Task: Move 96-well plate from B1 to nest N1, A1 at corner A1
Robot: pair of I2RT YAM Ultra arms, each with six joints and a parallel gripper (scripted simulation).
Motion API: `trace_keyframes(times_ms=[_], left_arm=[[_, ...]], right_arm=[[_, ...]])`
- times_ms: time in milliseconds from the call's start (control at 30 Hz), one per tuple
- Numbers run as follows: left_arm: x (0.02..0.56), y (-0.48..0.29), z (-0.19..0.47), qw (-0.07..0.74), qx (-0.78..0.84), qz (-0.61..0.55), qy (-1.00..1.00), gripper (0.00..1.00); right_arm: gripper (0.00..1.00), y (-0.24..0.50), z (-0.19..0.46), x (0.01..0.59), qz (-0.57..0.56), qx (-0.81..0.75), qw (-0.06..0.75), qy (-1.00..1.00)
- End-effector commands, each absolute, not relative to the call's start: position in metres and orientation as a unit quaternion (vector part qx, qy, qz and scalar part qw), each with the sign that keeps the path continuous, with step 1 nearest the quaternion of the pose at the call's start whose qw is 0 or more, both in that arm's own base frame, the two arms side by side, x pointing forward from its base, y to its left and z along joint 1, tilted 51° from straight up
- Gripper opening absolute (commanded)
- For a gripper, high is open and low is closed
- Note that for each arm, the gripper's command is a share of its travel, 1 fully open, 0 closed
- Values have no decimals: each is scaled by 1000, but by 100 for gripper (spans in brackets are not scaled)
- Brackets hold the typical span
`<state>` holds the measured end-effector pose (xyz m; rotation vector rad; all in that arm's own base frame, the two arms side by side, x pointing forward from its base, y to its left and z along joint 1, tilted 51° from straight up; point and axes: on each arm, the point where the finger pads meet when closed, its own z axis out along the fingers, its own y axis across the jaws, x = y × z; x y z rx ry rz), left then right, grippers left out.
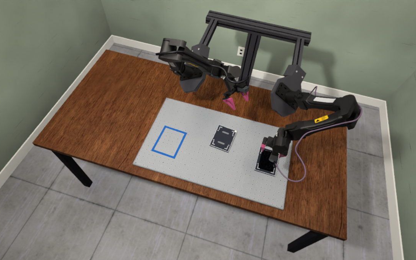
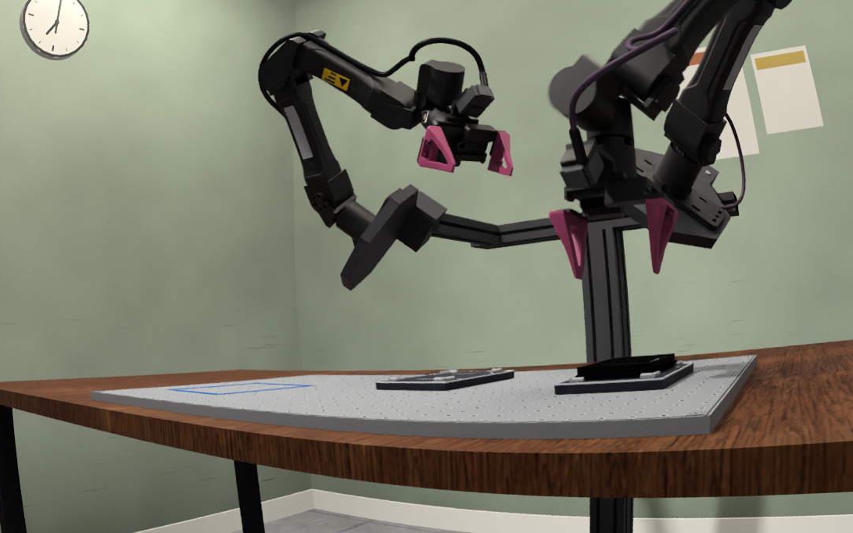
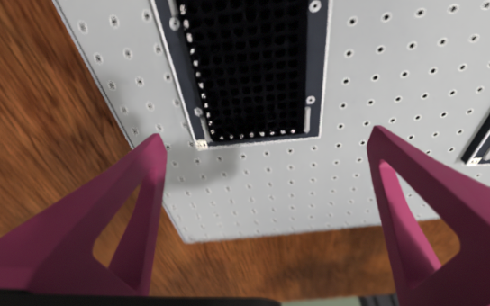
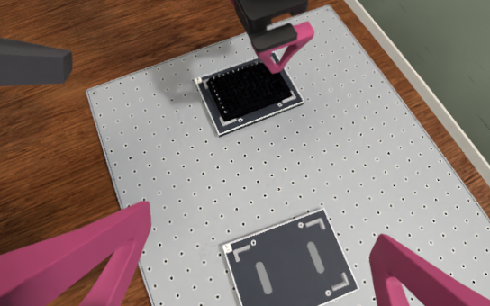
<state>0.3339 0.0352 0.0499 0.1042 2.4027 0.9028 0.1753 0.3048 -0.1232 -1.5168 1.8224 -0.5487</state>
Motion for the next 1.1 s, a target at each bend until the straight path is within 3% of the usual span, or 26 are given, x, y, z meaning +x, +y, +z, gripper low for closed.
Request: trace_keyframes(times_ms=[0, 1067], left_arm=[[340, 26, 56, 334, 131, 314, 879, 100], [316, 26, 48, 436, 471, 224, 733, 100]], right_arm=[[100, 331, -110, 174, -186, -575, 373, 703], [100, 331, -110, 174, -186, -575, 373, 703]])
